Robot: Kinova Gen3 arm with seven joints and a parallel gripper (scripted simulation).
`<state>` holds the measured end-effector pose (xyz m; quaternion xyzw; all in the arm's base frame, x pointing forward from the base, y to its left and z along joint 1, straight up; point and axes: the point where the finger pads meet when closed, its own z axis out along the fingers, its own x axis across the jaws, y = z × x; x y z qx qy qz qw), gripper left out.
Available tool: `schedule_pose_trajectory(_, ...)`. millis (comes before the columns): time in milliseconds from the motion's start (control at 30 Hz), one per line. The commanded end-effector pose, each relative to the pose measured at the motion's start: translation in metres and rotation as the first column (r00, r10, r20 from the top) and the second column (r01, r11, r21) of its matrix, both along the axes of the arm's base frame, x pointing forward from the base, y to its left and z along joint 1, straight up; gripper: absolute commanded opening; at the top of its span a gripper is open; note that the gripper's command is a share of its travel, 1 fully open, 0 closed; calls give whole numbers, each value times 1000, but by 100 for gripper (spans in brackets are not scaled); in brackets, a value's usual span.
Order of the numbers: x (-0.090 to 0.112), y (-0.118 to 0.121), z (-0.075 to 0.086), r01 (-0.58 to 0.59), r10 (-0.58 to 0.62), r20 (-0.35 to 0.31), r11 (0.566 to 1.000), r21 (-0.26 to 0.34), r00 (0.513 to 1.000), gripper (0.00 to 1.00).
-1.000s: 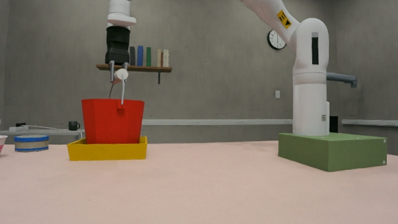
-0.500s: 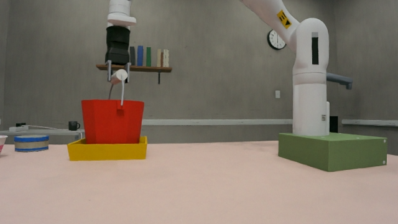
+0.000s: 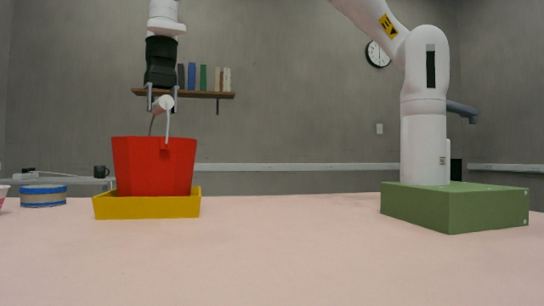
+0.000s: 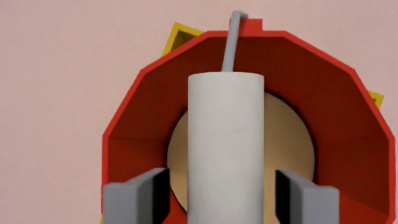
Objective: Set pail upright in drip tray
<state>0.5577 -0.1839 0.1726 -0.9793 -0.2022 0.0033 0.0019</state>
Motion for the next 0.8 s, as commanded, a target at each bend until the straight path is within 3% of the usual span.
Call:
schedule_pose_trajectory(0,0,0,1,0,0,2,1000,-1,1000,100)
schedule_pose_trajectory(767,0,0,4,0,0,2,1000,-1,1000,100)
